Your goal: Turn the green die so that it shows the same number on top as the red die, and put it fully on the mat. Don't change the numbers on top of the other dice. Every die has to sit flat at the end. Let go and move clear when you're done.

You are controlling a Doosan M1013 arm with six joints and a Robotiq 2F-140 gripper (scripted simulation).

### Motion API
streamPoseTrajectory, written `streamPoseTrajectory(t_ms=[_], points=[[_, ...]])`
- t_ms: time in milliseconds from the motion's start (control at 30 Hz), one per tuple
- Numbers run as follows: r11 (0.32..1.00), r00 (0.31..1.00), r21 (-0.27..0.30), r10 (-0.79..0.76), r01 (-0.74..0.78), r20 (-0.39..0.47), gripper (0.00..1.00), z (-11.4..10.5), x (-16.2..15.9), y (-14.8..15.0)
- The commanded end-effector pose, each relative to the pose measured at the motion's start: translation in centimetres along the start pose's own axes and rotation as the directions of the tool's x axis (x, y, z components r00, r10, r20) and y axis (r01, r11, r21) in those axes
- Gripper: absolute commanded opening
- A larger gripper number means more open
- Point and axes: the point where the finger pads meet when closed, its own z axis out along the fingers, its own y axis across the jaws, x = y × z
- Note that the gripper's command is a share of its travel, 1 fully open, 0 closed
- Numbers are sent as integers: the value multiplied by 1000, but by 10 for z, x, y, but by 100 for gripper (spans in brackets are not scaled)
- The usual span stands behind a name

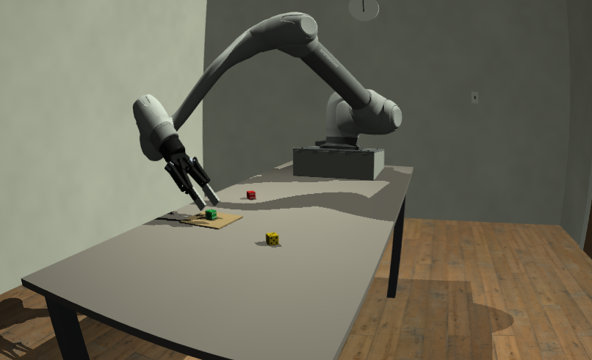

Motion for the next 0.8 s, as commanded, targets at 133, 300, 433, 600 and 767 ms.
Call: streamPoseTrajectory(t_ms=[133, 300, 433, 600, 767], points=[[1000, 1000, 0, 0, 0, 0, 43, -18, 18, 0], [1000, 1000, 0, 0, 0, 0, 43, -24, 24, 0], [1000, 1000, 0, 0, 0, 0, 43, -29, 29, 0], [1000, 1000, 0, 0, 0, 0, 43, -31, 31, 0], [1000, 999, 3, 2, -2, 33, 43, -29, 31, -1]])
